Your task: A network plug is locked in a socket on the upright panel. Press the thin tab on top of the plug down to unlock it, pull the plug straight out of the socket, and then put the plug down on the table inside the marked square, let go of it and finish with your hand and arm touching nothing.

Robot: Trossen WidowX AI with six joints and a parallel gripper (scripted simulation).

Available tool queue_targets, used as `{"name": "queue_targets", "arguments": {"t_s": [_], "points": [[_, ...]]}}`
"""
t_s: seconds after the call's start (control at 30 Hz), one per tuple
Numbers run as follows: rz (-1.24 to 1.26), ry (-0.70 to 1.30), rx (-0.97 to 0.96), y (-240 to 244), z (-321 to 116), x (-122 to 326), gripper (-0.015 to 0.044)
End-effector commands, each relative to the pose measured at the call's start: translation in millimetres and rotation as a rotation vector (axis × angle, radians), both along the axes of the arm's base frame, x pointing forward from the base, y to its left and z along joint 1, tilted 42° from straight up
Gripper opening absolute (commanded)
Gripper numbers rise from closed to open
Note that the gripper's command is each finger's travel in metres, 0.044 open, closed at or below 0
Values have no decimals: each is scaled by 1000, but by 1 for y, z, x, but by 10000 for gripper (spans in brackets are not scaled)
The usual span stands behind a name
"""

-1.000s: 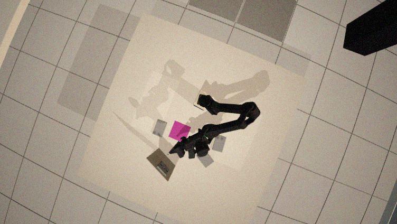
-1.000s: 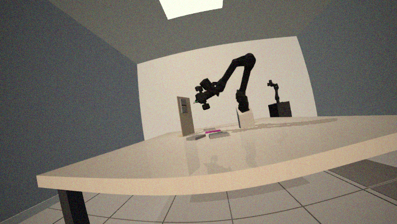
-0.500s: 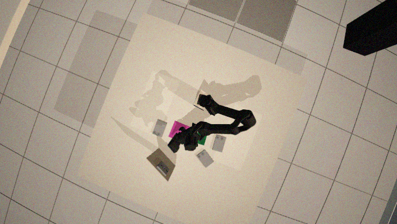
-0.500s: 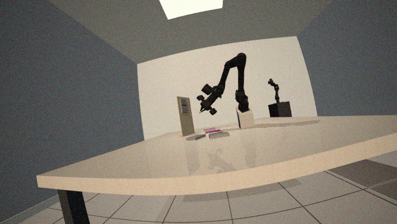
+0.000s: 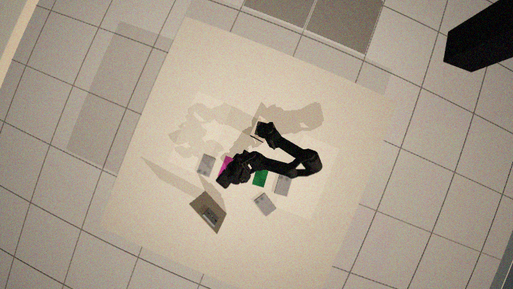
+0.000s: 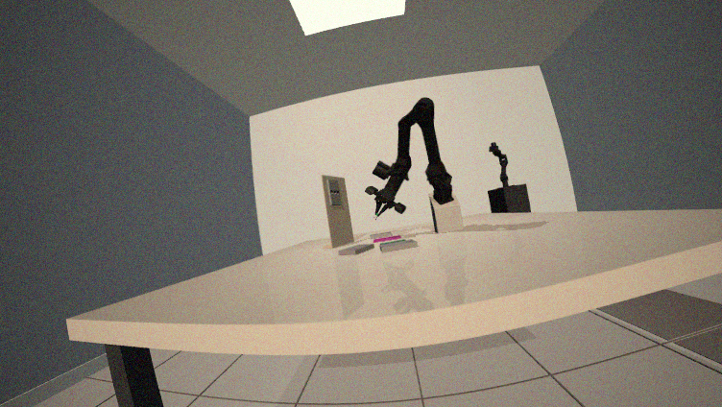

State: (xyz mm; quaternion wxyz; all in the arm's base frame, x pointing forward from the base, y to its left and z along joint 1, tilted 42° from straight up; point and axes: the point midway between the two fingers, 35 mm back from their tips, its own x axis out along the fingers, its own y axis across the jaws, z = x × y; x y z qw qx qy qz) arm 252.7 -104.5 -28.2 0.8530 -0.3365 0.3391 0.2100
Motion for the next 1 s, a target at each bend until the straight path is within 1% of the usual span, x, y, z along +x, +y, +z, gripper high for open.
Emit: {"name": "queue_targets", "arguments": {"t_s": [0.0,0.2,0.97], "points": [[59,-7,69,14,-9,-11,0],[118,-34,142,27,-14,-19,0],[119,-29,140,35,-27,-15,0]]}}
